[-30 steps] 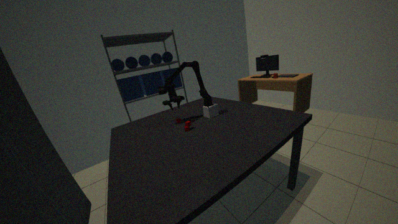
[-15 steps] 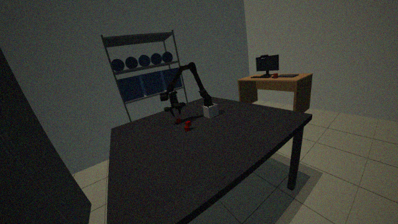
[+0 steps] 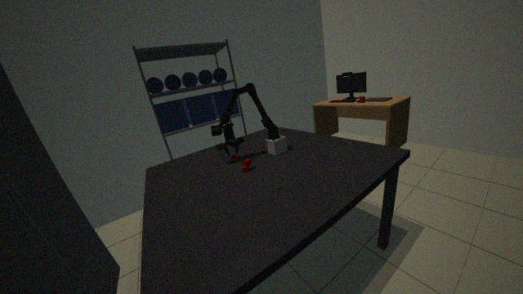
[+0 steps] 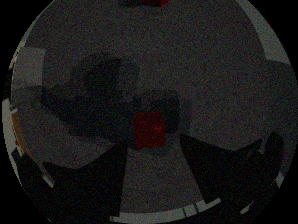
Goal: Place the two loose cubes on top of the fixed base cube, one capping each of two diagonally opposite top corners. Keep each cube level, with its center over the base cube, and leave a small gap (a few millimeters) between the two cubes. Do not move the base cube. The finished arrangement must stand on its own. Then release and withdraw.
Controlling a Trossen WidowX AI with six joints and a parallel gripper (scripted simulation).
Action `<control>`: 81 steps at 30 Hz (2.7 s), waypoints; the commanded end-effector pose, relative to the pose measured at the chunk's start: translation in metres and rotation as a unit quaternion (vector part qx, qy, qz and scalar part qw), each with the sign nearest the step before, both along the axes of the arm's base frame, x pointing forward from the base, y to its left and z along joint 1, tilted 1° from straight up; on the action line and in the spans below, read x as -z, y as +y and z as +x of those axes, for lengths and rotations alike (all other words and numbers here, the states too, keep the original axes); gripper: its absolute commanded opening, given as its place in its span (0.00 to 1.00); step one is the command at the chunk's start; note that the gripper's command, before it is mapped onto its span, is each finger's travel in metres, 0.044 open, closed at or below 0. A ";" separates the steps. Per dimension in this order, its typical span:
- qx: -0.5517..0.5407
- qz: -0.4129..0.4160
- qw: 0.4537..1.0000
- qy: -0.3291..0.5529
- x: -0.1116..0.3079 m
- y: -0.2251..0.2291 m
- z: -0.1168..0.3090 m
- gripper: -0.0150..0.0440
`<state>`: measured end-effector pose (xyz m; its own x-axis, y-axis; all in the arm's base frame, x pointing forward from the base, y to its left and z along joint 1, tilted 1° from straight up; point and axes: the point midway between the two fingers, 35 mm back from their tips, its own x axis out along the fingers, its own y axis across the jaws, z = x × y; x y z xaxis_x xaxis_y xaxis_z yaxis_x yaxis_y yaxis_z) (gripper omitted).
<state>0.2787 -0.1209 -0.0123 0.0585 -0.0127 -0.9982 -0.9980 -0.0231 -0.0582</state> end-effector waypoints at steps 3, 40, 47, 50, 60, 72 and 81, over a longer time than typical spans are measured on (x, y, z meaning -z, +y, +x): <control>-0.003 0.003 1.000 0.005 0.014 0.001 -0.001 0.70; -0.003 0.003 1.000 0.004 -0.023 -0.001 0.002 0.43; -0.003 0.003 1.000 0.004 -0.046 -0.001 0.001 0.43; -0.003 0.003 1.000 0.004 -0.055 0.000 0.000 0.43; -0.003 0.003 1.000 0.004 -0.083 0.002 -0.005 0.43; 0.080 0.008 0.997 0.003 -0.082 0.025 0.007 0.43; 0.166 0.014 0.986 0.002 -0.081 0.051 0.018 0.43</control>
<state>0.2920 -0.0795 0.0690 0.0528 -0.0008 -0.9986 -0.9702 0.2367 -0.0515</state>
